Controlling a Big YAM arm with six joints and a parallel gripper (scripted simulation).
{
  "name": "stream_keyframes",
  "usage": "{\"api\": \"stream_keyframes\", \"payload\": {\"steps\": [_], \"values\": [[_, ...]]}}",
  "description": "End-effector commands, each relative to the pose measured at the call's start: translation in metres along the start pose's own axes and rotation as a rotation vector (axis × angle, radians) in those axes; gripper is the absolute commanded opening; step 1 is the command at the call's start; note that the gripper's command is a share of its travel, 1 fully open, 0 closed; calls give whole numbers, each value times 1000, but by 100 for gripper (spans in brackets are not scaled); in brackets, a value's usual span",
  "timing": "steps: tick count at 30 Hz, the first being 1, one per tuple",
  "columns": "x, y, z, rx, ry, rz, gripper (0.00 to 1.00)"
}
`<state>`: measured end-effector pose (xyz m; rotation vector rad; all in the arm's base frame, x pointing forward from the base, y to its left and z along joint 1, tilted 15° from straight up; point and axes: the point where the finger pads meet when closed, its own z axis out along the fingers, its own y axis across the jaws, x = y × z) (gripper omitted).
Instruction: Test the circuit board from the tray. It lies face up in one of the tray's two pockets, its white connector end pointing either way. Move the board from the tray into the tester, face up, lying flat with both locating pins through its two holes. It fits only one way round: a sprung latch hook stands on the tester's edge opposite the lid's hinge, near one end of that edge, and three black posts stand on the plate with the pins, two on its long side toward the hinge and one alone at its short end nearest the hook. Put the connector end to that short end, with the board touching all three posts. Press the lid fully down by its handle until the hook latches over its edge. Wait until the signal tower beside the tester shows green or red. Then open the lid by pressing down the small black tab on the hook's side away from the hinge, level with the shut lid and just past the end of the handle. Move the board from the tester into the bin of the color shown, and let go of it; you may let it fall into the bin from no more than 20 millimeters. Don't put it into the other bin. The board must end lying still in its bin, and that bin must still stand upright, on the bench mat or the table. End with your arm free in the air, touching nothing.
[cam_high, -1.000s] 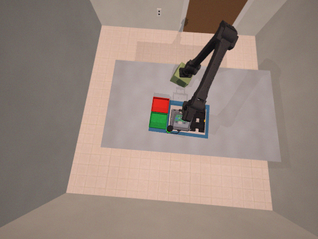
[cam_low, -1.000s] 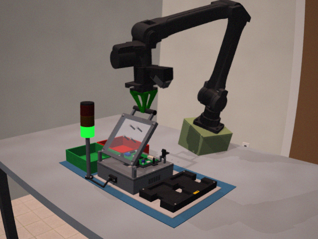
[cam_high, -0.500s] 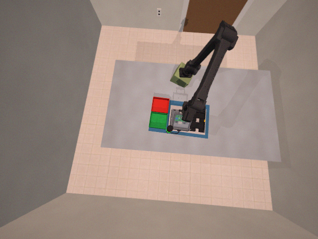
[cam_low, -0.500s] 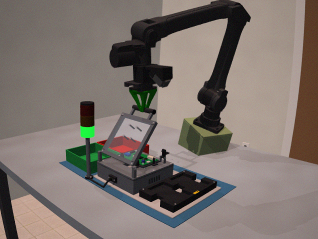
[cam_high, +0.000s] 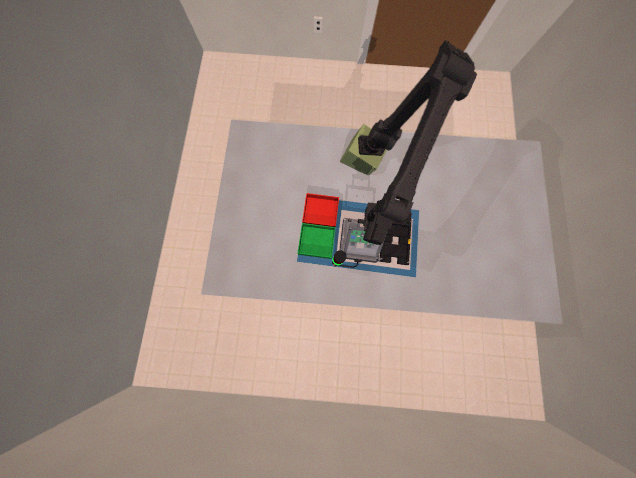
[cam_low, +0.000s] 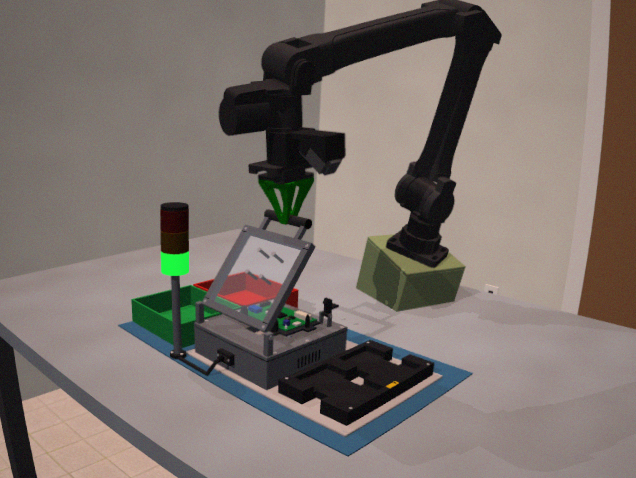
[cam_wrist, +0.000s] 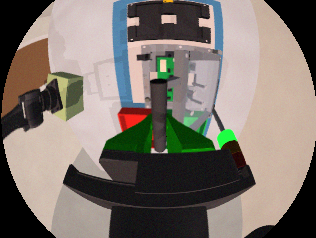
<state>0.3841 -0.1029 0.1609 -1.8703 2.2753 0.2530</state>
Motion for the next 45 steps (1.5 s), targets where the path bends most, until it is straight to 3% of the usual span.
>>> {"api": "stream_keyframes", "payload": {"steps": [1, 29, 45], "values": [[-3, -61, -45, 167, 12, -22, 0], [-4, -66, -48, 167, 11, -25, 0], [-10, -92, -59, 165, 11, -34, 0]]}}
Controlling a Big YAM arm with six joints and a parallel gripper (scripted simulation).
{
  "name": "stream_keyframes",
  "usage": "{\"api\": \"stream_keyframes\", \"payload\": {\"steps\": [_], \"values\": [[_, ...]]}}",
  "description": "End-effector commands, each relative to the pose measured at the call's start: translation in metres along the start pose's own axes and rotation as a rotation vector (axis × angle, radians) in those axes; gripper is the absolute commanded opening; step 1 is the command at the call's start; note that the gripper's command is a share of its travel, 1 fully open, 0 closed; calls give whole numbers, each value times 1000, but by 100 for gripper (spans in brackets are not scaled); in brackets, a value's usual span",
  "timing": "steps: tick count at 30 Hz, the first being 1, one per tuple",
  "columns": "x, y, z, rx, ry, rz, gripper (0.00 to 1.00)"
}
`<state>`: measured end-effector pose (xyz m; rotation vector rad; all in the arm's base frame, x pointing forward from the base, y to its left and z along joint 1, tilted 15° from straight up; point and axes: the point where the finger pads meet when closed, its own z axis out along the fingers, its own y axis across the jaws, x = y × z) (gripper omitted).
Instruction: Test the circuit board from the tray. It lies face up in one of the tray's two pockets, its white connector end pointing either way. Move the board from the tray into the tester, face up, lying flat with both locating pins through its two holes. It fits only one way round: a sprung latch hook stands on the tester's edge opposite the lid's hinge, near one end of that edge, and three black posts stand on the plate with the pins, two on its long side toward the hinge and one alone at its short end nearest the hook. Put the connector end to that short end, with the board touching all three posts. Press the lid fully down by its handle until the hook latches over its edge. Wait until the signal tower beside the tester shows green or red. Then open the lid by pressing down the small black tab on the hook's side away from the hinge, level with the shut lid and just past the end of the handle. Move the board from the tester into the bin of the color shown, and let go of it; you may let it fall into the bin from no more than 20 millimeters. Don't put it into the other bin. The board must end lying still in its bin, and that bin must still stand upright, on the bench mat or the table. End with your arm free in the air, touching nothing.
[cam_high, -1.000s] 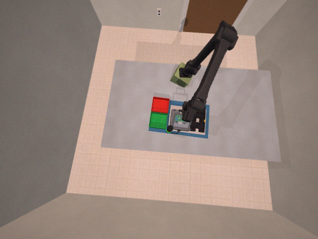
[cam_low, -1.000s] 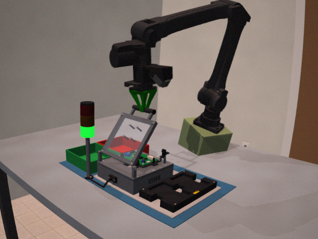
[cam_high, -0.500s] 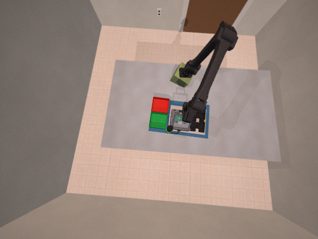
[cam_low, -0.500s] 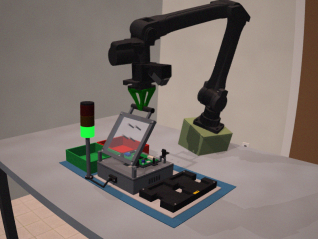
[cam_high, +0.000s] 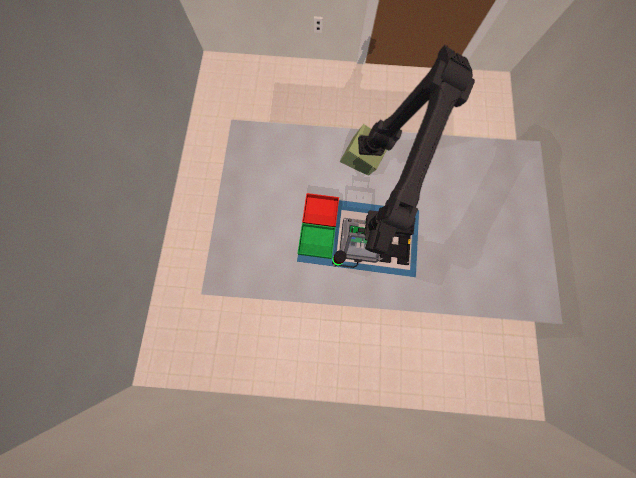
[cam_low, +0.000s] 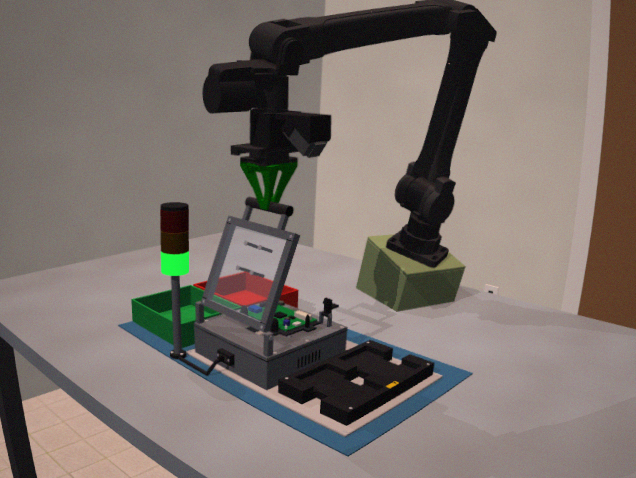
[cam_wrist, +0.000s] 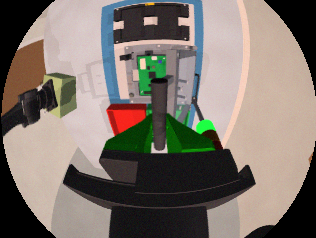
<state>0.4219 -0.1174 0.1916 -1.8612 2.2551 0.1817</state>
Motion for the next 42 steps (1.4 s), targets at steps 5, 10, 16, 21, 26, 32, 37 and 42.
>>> {"api": "stream_keyframes", "payload": {"steps": [5, 10, 16, 21, 26, 32, 37, 42], "values": [[-8, -66, -28, 113, 1, -23, 0], [-8, -78, -30, 114, 1, -23, 0], [-9, -87, -31, 114, 0, -23, 0], [-9, -95, -32, 109, 0, -22, 0], [-9, -104, -32, 106, 0, -21, 0], [-9, -111, -32, 105, 0, -22, 0], [-9, -116, -32, 108, 0, -23, 0], [-10, -119, -32, 101, 0, -22, 0]]}}
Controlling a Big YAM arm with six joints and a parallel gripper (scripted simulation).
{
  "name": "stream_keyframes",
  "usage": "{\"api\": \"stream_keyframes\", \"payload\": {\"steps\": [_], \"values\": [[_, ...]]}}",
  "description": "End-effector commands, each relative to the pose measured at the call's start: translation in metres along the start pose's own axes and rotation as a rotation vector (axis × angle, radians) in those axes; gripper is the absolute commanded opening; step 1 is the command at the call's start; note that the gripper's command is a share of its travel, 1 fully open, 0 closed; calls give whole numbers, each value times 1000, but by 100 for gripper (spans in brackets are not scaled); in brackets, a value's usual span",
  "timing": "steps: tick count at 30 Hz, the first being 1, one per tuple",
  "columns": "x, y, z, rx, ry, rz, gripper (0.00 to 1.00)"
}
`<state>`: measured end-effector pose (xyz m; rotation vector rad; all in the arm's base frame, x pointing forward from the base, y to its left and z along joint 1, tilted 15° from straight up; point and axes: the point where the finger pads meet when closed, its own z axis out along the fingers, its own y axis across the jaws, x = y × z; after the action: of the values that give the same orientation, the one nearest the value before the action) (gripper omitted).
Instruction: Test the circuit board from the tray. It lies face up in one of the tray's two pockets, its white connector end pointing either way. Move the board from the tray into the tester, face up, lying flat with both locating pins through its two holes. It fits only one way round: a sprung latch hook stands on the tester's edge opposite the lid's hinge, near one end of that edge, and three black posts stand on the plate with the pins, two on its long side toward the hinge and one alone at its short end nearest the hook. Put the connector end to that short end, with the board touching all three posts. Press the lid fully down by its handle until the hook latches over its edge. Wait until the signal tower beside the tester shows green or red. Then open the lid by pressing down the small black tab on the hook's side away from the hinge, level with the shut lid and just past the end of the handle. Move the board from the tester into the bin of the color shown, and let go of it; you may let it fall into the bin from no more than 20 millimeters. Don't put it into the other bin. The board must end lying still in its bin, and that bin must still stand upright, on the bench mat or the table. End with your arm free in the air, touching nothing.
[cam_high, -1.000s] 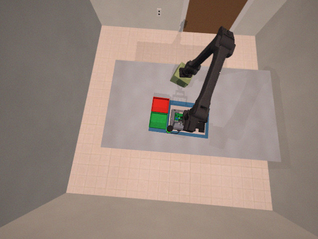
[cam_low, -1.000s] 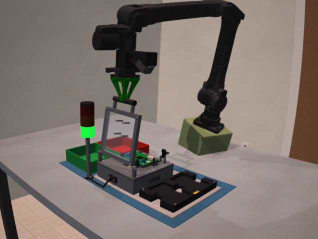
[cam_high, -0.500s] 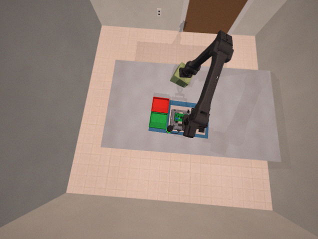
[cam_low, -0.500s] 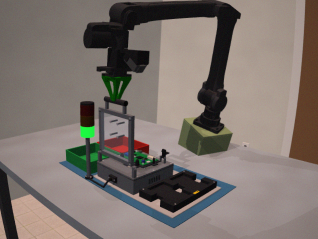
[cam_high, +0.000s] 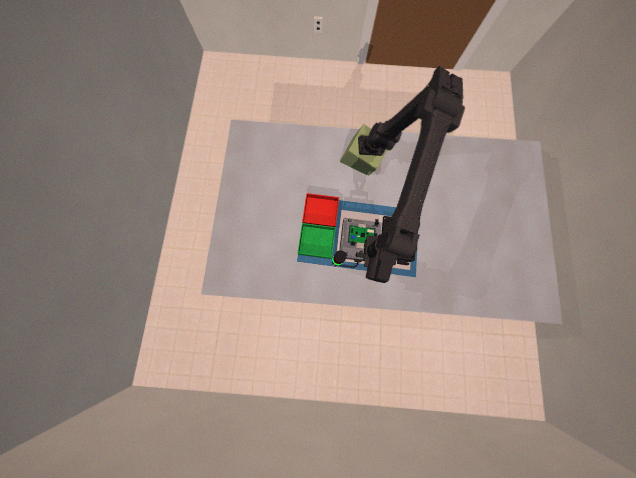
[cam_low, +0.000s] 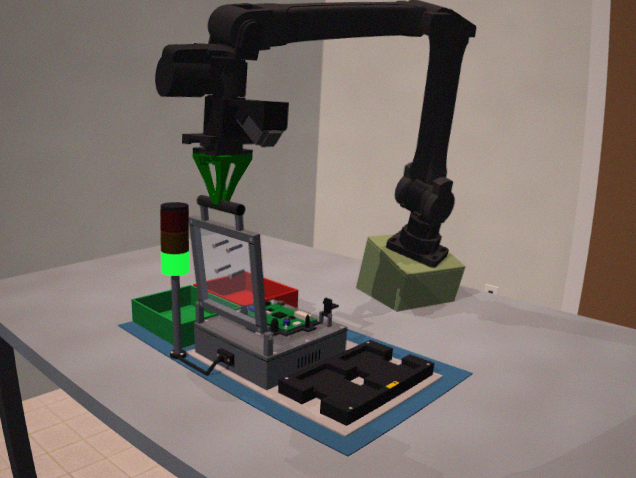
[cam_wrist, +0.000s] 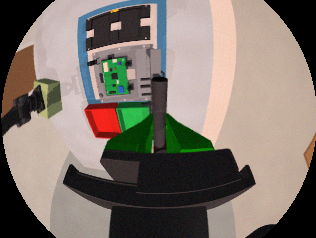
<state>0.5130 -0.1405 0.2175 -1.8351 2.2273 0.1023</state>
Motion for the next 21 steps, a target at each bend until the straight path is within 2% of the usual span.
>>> {"api": "stream_keyframes", "payload": {"steps": [1, 21], "values": [[-9, -27, -7, 38, -2, -16, 0], [-9, -32, -6, 34, -2, -17, 0]]}}
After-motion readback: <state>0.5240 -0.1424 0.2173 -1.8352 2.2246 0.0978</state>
